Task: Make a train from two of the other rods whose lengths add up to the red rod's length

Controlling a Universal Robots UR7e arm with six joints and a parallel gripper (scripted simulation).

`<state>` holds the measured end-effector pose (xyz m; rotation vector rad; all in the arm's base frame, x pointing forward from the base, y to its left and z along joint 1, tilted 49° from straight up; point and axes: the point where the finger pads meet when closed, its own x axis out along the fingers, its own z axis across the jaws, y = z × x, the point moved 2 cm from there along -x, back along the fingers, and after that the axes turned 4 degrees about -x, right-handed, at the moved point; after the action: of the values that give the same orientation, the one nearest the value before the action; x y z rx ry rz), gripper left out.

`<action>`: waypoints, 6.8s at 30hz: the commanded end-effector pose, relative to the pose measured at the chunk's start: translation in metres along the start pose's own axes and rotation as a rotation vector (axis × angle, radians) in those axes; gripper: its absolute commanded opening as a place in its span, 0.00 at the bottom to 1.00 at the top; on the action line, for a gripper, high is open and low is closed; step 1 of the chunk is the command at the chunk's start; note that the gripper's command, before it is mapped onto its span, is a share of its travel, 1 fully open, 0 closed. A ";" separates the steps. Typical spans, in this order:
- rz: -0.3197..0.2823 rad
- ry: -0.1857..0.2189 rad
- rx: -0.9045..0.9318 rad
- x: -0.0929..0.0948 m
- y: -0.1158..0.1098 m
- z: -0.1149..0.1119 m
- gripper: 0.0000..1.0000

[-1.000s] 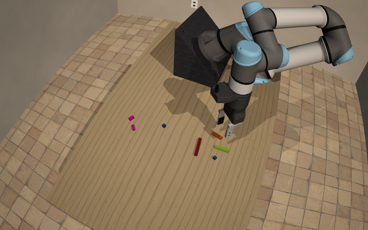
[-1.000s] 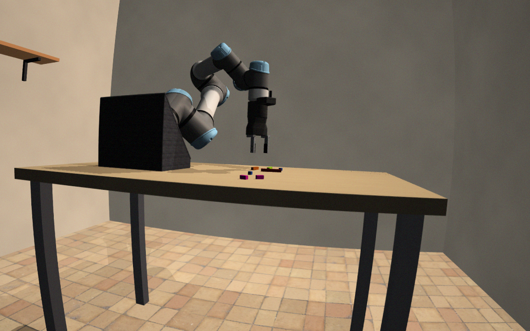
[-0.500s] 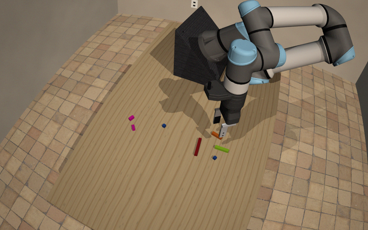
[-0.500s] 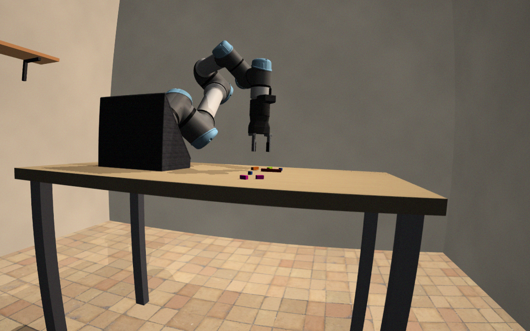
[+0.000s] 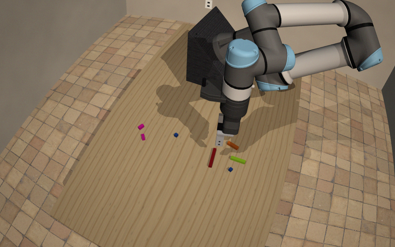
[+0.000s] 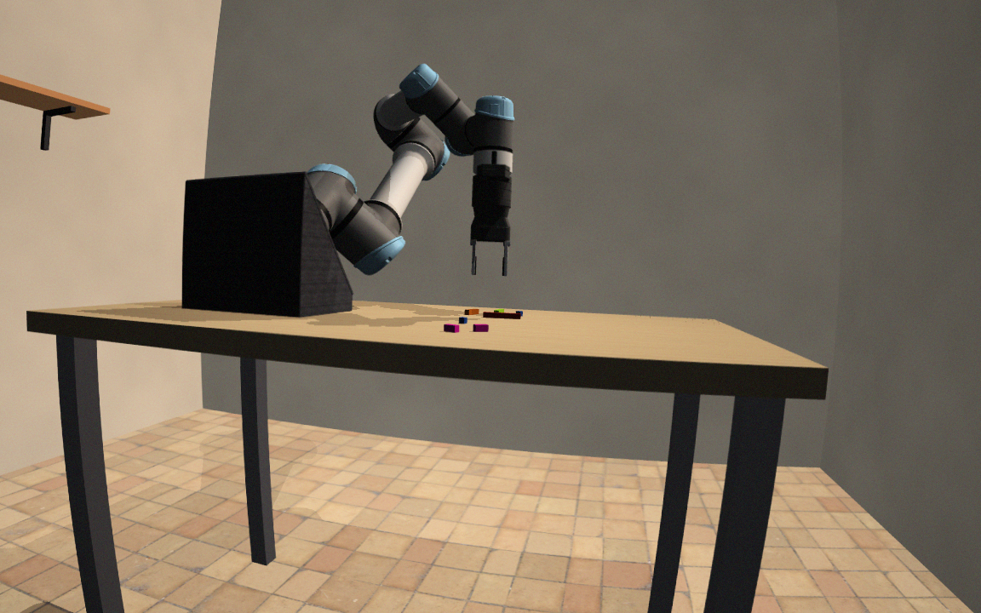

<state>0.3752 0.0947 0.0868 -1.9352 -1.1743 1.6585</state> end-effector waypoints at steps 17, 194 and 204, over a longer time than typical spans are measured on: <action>0.008 -0.001 0.738 -0.008 0.093 -0.002 1.00; 0.005 -0.001 1.017 0.016 0.224 0.017 1.00; 0.005 -0.001 1.017 0.016 0.224 0.017 1.00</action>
<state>0.4409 -0.0321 -0.0868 -1.2533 -0.1842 1.7385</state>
